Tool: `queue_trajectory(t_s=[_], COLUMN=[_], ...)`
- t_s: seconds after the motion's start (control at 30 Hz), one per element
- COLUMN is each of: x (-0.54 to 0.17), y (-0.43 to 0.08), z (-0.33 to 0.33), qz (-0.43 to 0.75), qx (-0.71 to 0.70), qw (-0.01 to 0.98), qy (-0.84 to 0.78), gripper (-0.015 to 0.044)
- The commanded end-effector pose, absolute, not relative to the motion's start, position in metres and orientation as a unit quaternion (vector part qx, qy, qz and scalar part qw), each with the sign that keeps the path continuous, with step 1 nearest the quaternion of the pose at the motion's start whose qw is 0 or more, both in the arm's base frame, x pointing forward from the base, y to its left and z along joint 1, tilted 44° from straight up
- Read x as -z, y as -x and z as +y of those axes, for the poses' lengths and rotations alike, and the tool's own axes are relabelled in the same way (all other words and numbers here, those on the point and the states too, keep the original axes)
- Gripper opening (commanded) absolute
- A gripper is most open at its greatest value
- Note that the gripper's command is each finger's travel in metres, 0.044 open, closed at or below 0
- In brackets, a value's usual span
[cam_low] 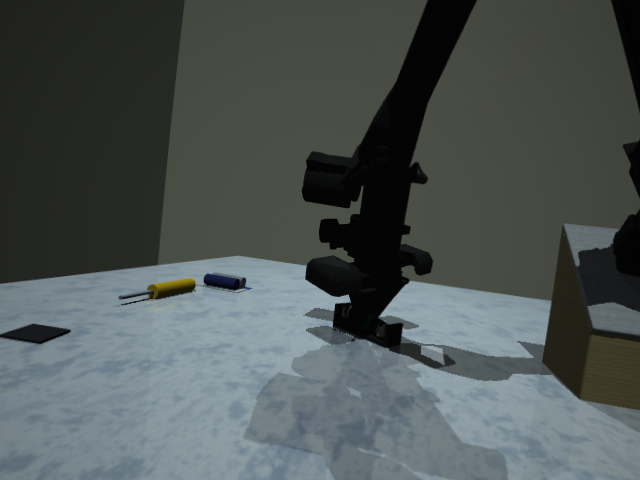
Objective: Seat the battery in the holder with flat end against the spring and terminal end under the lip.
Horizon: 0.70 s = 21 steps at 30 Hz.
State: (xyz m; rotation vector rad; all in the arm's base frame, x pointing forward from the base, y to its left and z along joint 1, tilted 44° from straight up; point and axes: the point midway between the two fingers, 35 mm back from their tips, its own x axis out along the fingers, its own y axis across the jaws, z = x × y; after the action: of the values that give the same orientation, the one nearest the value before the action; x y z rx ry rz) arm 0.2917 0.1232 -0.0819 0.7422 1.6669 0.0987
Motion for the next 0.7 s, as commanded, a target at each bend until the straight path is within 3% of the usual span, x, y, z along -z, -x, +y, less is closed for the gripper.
queue_trajectory(t_s=[0.0, 0.67], x=[0.0834, 0.0808], y=[-0.2856, -0.2883], z=[0.1255, 0.1283], qz=[0.737, 0.767], qx=[-0.049, -0.063], qw=[0.592, 0.556], qy=[-0.321, -0.313], gripper=[0.0064, 0.0064])
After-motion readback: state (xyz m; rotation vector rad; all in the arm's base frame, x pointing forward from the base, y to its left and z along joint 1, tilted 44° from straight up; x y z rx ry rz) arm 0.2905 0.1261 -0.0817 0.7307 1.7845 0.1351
